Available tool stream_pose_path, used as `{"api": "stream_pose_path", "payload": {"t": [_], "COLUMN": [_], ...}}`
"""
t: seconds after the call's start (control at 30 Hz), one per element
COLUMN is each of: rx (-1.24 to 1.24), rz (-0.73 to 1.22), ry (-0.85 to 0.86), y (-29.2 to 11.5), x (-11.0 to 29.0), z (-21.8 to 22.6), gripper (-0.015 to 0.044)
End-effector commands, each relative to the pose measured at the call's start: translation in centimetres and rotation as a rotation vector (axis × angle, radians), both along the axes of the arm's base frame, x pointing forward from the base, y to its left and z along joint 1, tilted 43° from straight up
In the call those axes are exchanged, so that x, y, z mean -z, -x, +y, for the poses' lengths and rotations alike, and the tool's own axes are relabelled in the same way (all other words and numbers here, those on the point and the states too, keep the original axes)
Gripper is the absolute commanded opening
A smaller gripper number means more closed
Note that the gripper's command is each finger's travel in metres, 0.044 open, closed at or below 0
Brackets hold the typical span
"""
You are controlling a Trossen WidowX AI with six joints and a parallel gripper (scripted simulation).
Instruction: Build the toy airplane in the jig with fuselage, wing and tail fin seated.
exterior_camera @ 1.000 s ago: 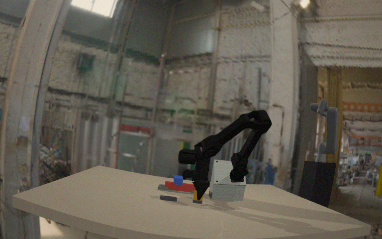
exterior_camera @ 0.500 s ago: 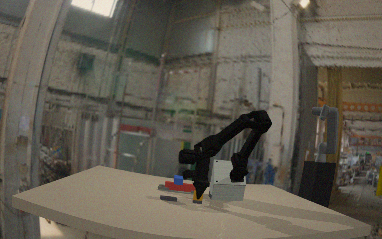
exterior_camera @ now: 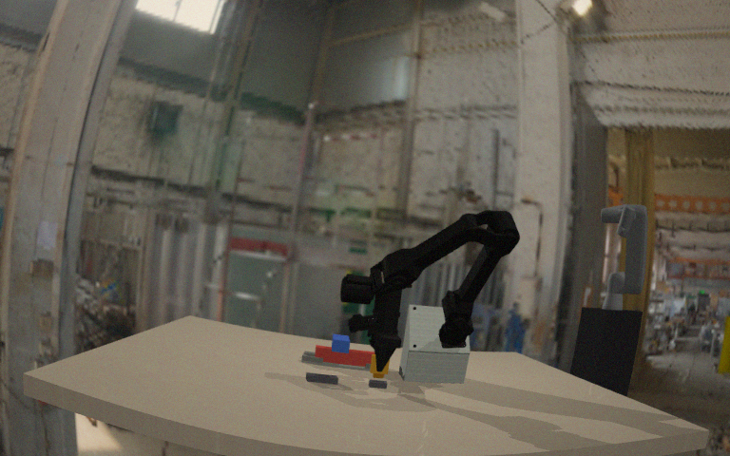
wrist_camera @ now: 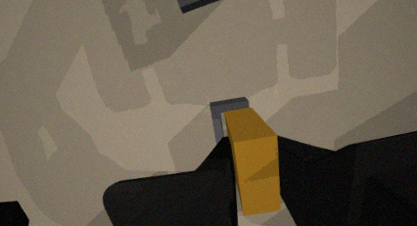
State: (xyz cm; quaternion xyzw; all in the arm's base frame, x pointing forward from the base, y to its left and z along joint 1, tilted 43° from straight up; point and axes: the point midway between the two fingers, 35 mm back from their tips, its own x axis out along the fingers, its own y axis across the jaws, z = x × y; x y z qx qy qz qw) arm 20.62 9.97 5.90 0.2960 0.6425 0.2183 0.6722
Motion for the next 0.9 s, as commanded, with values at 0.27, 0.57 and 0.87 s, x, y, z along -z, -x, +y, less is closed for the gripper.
{"api": "stream_pose_path", "payload": {"t": [0.27, 0.57, 0.87], "rx": [0.001, 0.003, 0.005], "rz": [-0.007, -0.006, -0.007], "ry": [0.015, 0.014, 0.005], "y": [-0.3, 0.0, 0.6], "x": [-2.5, -4.5, -6.7], "z": [-2.7, -4.6, -6.4], "gripper": [0.0000, 0.0000, 0.0000]}}
